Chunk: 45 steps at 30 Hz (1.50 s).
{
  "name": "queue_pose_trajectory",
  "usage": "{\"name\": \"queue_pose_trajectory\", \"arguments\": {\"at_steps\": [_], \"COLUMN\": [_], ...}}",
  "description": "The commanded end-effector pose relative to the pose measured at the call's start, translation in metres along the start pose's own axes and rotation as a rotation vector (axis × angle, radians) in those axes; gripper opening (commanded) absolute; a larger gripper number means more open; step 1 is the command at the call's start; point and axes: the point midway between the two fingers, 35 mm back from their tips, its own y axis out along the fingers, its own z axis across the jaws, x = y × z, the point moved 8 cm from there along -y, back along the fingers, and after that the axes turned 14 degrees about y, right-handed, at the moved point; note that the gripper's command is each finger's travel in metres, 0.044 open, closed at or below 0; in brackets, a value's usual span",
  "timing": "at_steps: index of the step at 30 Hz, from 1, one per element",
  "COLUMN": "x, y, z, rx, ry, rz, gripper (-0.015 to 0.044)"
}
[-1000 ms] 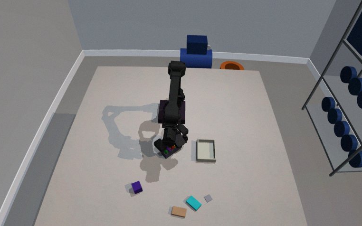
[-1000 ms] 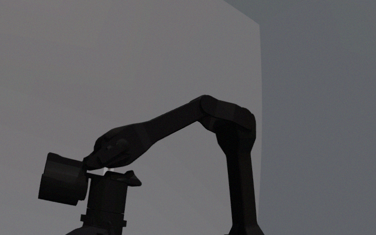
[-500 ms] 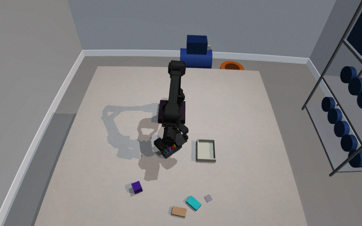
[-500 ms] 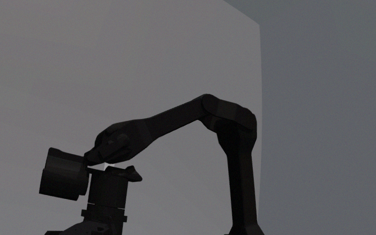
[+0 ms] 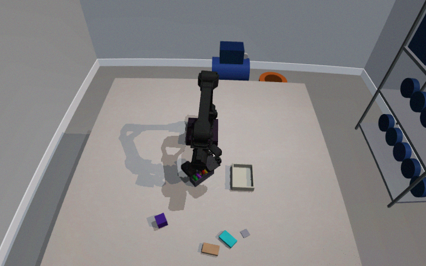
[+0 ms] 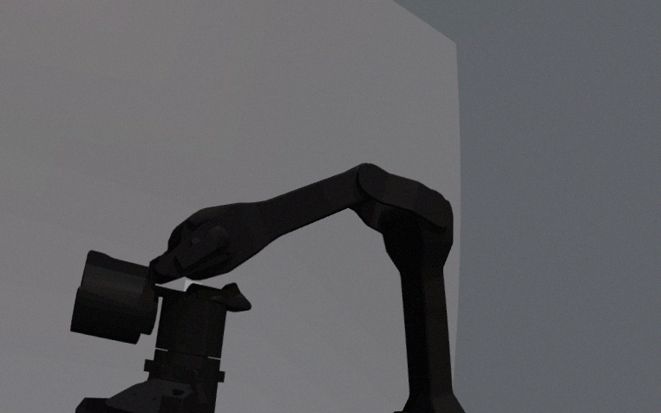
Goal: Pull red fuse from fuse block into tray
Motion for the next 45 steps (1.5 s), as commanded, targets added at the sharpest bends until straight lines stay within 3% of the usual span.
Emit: {"name": "queue_pose_trajectory", "arguments": {"at_steps": [1, 39, 45], "x": [0.0, 0.0, 0.018], "y": [-0.003, -0.035, -0.036], "z": [-0.001, 0.0, 0.019], "rx": [-0.004, -0.005, -0.004], "ry": [0.001, 0.002, 0.002], "rz": [-0.001, 0.001, -0.001], "gripper": [0.0, 0.0, 0.0]}}
